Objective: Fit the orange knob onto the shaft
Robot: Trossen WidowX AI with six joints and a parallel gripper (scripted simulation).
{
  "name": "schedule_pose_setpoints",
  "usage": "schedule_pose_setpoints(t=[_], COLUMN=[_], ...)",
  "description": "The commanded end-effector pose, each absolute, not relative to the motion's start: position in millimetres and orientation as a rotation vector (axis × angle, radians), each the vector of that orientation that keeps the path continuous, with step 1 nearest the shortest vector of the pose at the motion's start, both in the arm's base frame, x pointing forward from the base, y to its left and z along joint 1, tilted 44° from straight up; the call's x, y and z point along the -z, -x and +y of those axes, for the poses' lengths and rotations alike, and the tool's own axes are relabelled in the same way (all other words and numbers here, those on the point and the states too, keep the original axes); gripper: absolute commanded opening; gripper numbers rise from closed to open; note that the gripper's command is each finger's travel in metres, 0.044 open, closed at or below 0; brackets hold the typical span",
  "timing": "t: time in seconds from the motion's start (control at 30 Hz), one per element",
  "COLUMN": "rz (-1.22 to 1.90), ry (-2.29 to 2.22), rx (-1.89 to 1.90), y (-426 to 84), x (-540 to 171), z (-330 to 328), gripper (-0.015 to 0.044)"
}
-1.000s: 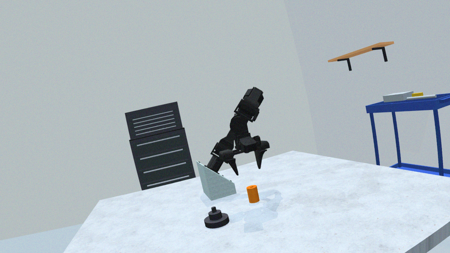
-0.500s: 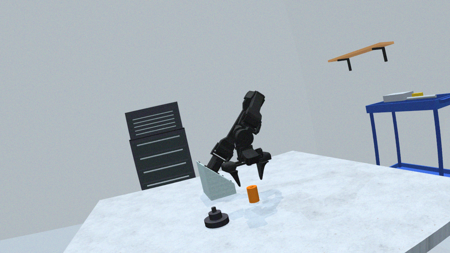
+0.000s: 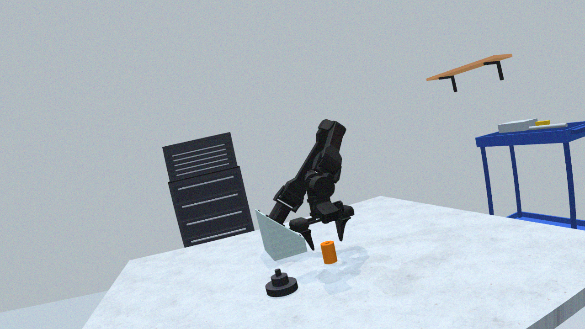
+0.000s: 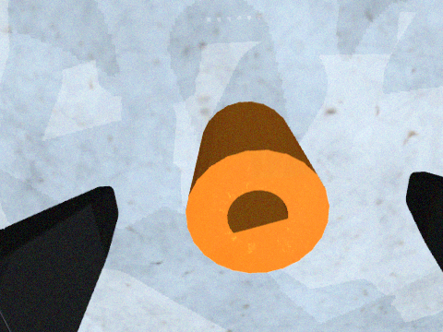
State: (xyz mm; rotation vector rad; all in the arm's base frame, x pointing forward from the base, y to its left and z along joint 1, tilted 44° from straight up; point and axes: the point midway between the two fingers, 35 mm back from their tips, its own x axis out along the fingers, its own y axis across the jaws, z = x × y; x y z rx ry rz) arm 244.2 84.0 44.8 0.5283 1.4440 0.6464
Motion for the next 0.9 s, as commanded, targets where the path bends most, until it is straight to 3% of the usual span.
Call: schedule_pose_setpoints(t=[0.0, 0.83, 0.87], rz=[1.448, 1.447, 1.447], ry=[-0.538, -0.543, -0.543], rx=[-0.647, -0.651, -0.651], y=[-243.5, -241.0, -241.0], x=[-39.4, -13.9, -13.9], z=[89.2, 116.0, 116.0], gripper=[0.044, 0.044, 0.0414])
